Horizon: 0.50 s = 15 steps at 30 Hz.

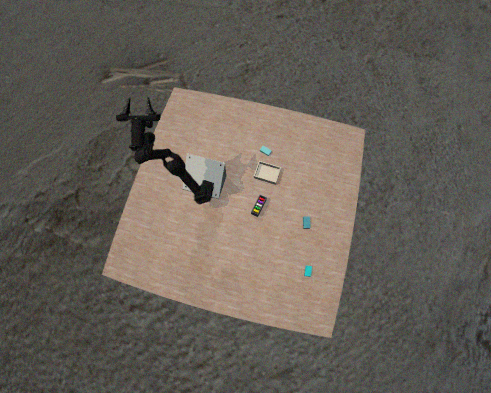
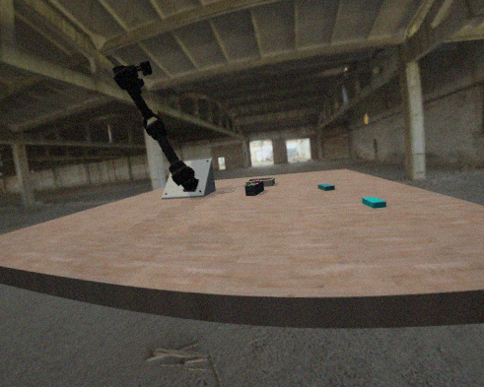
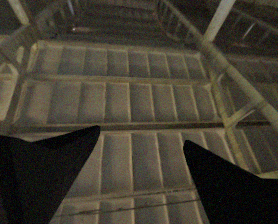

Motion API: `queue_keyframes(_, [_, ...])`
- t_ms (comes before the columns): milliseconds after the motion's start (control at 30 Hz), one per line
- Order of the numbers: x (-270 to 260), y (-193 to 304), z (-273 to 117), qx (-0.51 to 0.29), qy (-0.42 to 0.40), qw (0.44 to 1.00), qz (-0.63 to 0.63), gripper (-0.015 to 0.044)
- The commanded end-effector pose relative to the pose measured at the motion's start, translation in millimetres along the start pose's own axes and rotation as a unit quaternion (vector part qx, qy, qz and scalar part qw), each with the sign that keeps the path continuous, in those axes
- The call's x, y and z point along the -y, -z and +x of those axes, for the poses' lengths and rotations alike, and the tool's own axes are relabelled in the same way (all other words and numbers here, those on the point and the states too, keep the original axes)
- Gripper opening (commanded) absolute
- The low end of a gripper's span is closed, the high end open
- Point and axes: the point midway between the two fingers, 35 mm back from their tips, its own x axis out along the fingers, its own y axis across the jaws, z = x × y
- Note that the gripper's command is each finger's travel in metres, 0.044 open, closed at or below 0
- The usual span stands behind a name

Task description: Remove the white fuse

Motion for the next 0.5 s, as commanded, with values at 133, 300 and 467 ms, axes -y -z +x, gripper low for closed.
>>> queue_keyframes(133, [13,27,-19,-0.039,0.03,0.999,0.021,0.0269])
queue_keyframes(300, [36,88,-71,-0.129,0.102,0.984,0.07,0.0137])
queue_keyframes(467, [56,142,-132,-0.207,0.177,0.955,0.119,0.0068])
